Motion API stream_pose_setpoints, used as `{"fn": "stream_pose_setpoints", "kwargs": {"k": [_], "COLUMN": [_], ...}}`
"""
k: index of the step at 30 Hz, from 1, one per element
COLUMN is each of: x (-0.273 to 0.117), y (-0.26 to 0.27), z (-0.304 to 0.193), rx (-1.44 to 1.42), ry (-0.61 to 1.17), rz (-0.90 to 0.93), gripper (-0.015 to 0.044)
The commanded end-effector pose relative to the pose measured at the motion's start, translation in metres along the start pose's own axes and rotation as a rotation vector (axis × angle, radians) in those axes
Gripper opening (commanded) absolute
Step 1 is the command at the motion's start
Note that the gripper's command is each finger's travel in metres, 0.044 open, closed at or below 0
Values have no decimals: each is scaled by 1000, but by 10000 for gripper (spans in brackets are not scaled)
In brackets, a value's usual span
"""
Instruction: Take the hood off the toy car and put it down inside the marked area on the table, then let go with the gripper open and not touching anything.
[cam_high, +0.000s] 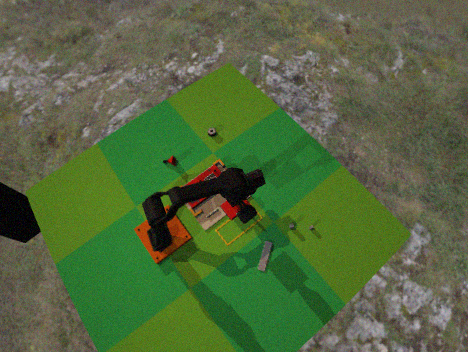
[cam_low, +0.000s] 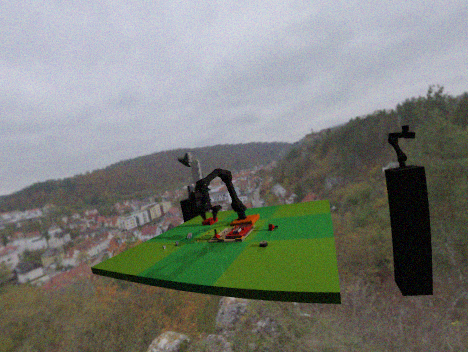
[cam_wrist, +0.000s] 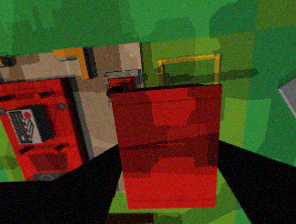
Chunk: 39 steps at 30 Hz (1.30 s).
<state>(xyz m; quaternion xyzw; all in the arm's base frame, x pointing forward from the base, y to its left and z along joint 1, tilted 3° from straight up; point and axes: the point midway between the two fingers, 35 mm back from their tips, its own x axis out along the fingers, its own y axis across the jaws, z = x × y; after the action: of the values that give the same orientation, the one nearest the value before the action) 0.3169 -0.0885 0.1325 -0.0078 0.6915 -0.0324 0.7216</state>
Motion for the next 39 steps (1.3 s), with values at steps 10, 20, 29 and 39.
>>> {"fn": "stream_pose_setpoints", "kwargs": {"k": [10, 20, 29, 39], "x": [-5, 3, 11, 20], "y": [-44, -44, -45, -45], "z": [-17, -16, -16, -15], "rx": [-14, -14, -14, -14], "ry": [-2, -2, -2, -2], "rz": [-7, -7, -7, -7], "gripper": [0, 0, 0, 0]}}
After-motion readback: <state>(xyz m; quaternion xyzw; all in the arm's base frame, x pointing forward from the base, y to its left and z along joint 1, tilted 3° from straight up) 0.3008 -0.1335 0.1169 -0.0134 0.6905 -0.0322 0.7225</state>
